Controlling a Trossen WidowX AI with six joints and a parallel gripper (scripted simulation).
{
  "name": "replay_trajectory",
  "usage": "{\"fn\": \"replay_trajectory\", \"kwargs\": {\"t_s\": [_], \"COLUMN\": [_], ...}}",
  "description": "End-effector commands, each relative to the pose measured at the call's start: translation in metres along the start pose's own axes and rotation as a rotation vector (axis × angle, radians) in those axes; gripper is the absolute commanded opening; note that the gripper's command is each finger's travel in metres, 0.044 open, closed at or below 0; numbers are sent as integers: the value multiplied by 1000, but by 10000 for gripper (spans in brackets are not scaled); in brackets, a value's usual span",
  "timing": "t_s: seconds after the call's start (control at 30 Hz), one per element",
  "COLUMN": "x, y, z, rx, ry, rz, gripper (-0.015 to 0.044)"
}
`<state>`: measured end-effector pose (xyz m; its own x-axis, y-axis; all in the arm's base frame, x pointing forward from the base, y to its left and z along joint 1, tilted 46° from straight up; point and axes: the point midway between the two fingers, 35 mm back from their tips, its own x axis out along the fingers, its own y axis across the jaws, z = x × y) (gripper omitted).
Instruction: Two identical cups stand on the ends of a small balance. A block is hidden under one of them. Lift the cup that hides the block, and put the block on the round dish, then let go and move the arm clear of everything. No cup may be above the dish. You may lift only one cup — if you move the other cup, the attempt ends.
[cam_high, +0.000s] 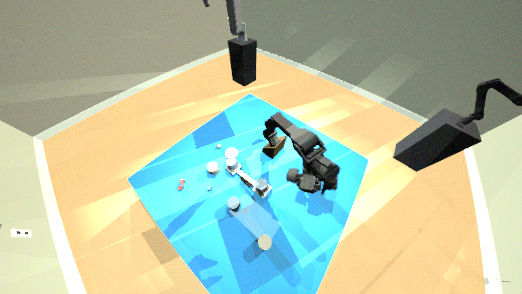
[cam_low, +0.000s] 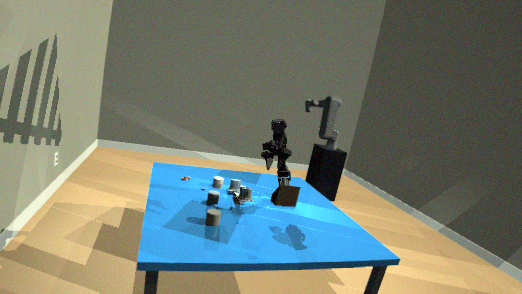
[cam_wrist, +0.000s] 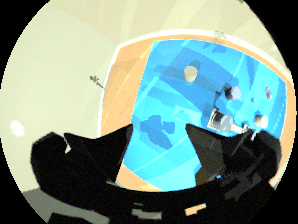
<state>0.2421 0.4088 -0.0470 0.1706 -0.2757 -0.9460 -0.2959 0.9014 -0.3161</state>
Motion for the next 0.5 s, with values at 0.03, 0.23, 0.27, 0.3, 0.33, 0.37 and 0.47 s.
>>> {"fn": "replay_trajectory", "kwargs": {"t_s": [0.03,0.23,0.27,0.3,0.33,0.37,0.47], "x": [-4,-35,-39,-44,-48,-52,-62], "y": [-5,-54,-63,-72,-81,-91,-119], "z": [-1,-15,-19,-22,-26,-30,-43], "rx": [2,18,20,23,25,27,32], "ry": [-9,-91,-106,-120,-135,-151,-197], "rz": [-13,-121,-139,-157,-175,-193,-245], "gripper": [440,440,440,440,440,440,440]}}
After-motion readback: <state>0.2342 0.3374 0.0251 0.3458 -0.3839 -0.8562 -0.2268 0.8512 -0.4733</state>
